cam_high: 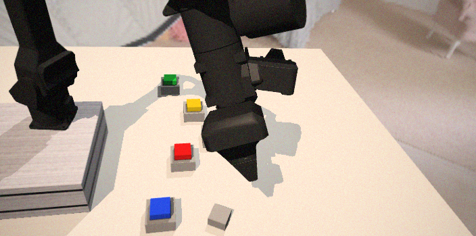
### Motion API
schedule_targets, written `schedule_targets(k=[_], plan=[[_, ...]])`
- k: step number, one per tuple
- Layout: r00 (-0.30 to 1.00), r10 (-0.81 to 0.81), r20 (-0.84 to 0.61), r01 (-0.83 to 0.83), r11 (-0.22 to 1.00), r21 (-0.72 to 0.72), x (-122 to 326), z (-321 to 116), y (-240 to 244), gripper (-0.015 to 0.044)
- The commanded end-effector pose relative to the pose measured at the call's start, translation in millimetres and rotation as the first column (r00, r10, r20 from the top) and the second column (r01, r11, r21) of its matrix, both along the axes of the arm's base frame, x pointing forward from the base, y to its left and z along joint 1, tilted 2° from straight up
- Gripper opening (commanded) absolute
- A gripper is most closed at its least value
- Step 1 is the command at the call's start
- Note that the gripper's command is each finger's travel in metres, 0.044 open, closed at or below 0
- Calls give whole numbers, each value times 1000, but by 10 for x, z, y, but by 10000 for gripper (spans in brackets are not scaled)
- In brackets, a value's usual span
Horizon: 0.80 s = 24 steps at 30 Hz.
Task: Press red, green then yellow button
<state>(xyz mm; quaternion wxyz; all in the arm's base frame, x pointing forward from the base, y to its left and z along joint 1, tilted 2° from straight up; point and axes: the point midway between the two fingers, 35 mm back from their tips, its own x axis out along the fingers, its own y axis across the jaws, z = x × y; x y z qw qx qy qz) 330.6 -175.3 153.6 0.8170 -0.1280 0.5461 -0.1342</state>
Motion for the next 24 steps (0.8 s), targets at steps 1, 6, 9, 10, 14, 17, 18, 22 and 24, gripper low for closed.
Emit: schedule_targets(k=[1, 6, 9, 10, 14, 17, 18, 22, 24], plan=[[990, 68, -120, -50, 988, 145, -249, -314, 653, 400], [929, 167, -329, -62, 950, 307, -832, -658, 1453, 400], [922, 174, -347, -59, 947, 316, -888, -679, 1506, 400], [922, 174, -347, -59, 947, 316, -888, -679, 1506, 400], [922, 174, -347, -59, 947, 316, -862, -910, 1494, 321], [922, 173, -347, -59, 947, 316, -868, -1272, 1479, 243], [922, 173, -347, -59, 947, 316, -871, -1296, 1479, 216], [922, 173, -347, -59, 947, 316, -871, -1296, 1479, 111], [922, 173, -347, -59, 947, 316, -871, -1296, 1479, 59]])
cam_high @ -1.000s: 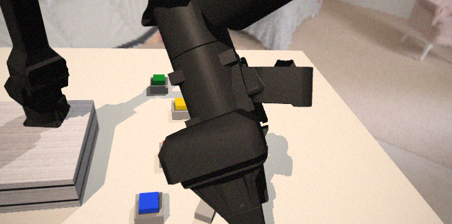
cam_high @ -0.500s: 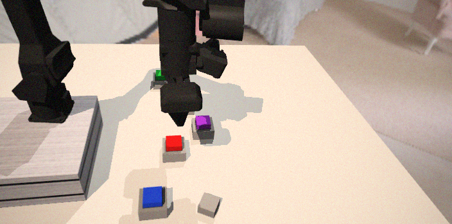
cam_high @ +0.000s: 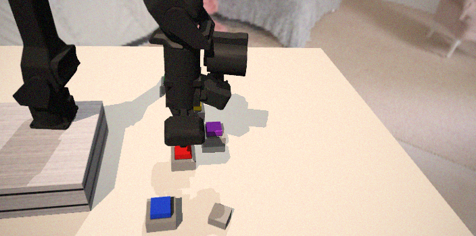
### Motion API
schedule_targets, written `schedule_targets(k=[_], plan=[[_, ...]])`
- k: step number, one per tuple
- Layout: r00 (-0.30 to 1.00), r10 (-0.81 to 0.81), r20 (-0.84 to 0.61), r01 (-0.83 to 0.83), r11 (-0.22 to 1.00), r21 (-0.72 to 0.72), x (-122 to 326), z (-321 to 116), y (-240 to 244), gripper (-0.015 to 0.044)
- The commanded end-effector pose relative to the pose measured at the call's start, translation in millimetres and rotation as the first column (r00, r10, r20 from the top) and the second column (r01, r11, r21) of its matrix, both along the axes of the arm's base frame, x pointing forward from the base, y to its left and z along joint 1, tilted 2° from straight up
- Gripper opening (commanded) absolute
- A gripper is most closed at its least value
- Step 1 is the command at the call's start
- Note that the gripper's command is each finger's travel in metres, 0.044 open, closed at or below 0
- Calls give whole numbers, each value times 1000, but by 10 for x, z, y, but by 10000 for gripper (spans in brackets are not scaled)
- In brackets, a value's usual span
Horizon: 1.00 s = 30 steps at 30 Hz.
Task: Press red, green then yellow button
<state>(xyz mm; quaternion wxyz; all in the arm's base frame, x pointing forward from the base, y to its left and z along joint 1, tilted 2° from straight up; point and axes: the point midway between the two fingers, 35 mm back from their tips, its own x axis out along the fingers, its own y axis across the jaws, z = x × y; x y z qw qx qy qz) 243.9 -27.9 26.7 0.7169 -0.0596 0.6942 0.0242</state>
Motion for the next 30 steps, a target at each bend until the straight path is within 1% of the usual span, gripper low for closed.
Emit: schedule_targets(k=[1, 2, 11, 30], plan=[[1000, 1, -4, -1, 1000, 4, -4, -28, 5, 32], [1000, 1, -4, -1, 1000, 4, -4, -28, 5, 20], [1000, 1, -4, -1, 1000, 4, -3, -39, 5, 20], [1000, 1, -4, -1, 1000, 4, 5, -350, -9, 20]])
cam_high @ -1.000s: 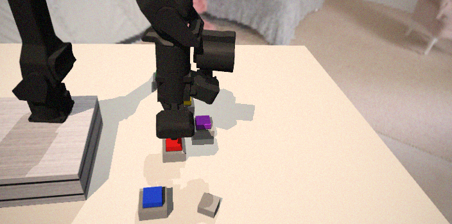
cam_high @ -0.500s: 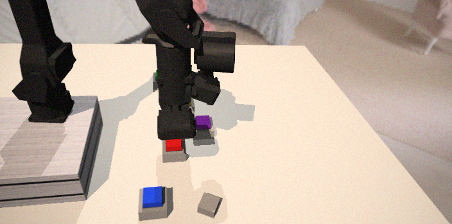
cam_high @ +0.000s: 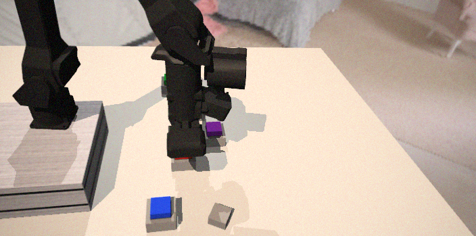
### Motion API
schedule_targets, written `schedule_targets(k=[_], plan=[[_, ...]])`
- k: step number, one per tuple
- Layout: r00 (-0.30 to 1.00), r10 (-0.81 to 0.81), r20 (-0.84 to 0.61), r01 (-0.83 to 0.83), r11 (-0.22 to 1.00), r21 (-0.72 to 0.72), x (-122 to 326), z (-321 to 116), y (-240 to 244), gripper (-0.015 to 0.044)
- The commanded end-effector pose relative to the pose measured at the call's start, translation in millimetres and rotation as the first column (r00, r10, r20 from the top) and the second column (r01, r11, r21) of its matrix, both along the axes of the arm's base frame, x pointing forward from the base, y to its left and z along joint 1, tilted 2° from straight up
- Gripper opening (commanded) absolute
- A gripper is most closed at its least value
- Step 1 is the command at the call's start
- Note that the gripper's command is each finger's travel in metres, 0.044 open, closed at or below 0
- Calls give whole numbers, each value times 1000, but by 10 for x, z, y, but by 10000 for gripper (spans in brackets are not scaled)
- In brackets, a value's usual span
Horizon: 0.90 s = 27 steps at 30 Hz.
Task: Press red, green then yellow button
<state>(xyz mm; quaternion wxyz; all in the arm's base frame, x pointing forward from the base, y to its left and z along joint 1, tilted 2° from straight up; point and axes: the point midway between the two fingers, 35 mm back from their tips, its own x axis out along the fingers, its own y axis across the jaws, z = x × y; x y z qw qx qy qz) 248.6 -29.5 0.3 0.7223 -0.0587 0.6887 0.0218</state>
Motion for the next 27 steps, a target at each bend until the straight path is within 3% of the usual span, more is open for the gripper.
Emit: schedule_targets(k=[1, 24, 27], plan=[[1000, 5, -20, -5, 1000, 6, -42, -99, 7, 20], [1000, 5, -20, -5, 1000, 6, -42, -110, 6, 20], [1000, 3, -14, -3, 1000, 4, -31, 135, 13, 20]])
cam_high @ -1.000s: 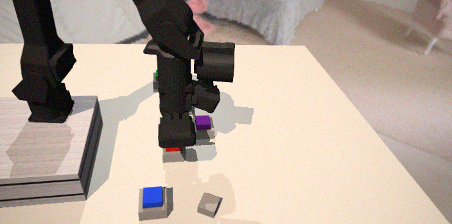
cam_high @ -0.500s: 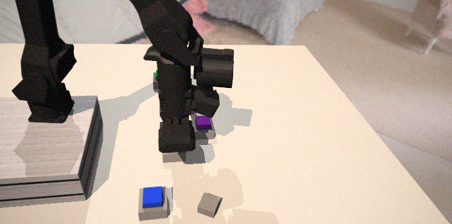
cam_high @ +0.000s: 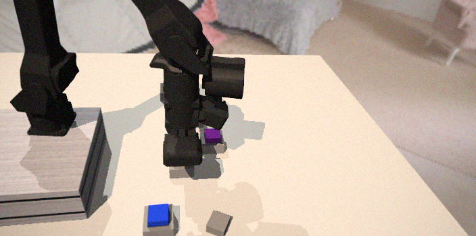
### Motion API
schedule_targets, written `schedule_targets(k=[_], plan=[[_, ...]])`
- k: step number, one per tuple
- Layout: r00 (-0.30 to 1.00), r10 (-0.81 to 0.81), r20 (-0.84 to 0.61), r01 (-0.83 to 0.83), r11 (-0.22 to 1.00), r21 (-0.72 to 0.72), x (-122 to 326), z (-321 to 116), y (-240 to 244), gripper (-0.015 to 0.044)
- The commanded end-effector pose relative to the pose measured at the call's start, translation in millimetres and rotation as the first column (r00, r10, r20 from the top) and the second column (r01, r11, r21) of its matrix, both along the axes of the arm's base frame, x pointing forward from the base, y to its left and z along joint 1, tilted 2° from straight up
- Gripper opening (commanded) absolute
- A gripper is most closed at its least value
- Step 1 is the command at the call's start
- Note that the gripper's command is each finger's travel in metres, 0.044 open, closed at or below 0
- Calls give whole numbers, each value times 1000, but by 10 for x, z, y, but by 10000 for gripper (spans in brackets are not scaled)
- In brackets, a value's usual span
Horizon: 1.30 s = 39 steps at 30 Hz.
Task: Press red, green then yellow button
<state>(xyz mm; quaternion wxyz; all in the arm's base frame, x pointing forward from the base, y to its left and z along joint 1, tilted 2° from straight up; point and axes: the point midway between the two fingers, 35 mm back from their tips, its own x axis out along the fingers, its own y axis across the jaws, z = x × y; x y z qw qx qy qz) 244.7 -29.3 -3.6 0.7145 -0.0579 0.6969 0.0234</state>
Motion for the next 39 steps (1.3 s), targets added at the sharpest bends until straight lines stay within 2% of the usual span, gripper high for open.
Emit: schedule_targets(k=[1, 5, 10, 18, 28, 39], plan=[[1000, 4, 4, -4, 1000, 3, -7, 250, 17, 20], [1000, 4, 3, -4, 1000, 4, -9, 300, 20, 20], [1000, 4, 3, -4, 1000, 4, -25, 867, 45, 20], [1000, 9, 9, -9, 1000, 3, 21, 891, 192, 20], [999, 29, 35, -29, 999, 16, 81, 866, 1360, 20], [1000, 6, 1, -6, 1000, 25, -512, 802, 2561, 20]])
